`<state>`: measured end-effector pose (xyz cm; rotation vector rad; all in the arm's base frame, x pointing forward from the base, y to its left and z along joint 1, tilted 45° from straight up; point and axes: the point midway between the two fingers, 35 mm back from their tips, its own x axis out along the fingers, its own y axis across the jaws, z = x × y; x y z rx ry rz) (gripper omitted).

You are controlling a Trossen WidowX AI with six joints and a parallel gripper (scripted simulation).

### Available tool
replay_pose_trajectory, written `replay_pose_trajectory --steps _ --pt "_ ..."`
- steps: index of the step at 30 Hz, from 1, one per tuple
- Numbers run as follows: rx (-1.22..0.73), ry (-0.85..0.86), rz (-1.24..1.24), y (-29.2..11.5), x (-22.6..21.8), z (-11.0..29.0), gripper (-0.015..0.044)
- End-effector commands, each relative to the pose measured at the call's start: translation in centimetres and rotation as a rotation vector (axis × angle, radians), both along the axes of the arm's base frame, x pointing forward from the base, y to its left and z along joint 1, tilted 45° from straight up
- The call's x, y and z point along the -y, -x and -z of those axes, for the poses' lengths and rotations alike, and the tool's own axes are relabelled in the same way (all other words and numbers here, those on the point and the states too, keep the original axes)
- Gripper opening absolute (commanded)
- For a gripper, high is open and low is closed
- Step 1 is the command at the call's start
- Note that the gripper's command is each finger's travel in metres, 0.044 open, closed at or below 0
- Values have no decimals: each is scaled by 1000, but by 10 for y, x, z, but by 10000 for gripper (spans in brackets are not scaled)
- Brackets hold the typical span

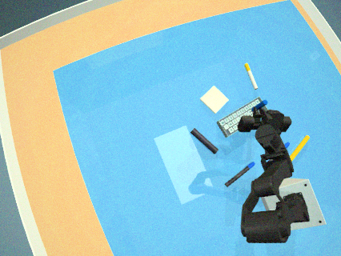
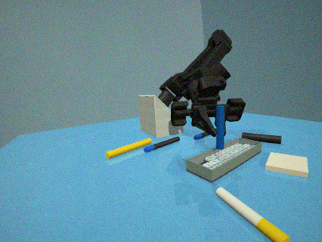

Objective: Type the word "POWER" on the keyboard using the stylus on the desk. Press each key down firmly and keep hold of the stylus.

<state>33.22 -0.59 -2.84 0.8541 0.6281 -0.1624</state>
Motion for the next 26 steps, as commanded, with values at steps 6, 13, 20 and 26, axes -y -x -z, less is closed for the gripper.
replay_pose_trajectory --steps 6,13,20,26 --pt "-5 -3 0 0 4 -3 81" --pt "-5 -2 0 0 20 -19 81" --pt "-4 -1 0 0 27 -26 81" --pt "-4 -1 0 0 27 -26 81"
